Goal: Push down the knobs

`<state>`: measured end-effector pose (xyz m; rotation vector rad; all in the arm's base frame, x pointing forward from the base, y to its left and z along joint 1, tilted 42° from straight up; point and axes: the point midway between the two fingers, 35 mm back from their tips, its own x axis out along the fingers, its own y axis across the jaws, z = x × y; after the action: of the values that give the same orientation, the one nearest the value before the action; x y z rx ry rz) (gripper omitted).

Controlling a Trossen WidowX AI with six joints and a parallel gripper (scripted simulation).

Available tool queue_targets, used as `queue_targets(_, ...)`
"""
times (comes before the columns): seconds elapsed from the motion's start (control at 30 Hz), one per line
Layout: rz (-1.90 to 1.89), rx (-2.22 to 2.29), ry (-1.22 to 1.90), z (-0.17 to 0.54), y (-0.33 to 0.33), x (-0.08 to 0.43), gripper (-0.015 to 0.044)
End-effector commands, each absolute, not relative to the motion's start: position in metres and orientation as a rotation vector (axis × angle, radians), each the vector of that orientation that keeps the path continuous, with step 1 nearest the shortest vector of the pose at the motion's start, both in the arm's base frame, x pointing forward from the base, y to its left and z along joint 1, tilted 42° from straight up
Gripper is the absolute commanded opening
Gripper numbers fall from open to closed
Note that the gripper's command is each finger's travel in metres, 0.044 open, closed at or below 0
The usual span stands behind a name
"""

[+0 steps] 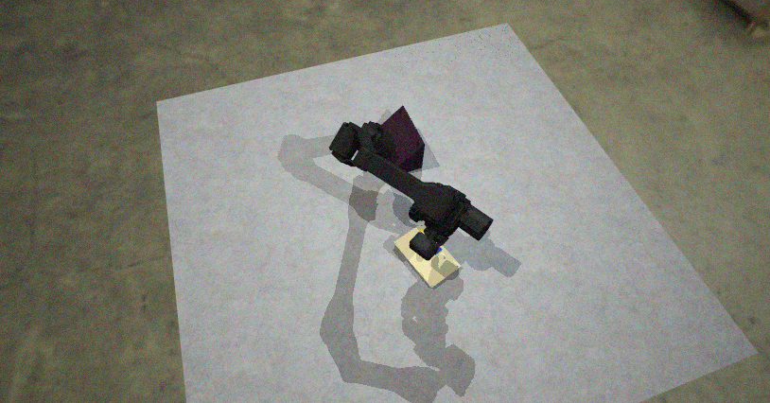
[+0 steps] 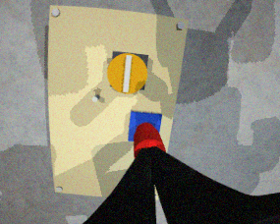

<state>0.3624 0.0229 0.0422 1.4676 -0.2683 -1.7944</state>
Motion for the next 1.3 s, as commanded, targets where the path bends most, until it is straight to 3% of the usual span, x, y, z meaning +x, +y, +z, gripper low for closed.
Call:
queue_targets(0.0, -1.806, 1.452, -0.284, 0.035, 0.015, 0.363, 0.0)
queue_targets(1.27, -1.801, 1.454, -0.261, 0.045, 0.024, 0.363, 0.0)
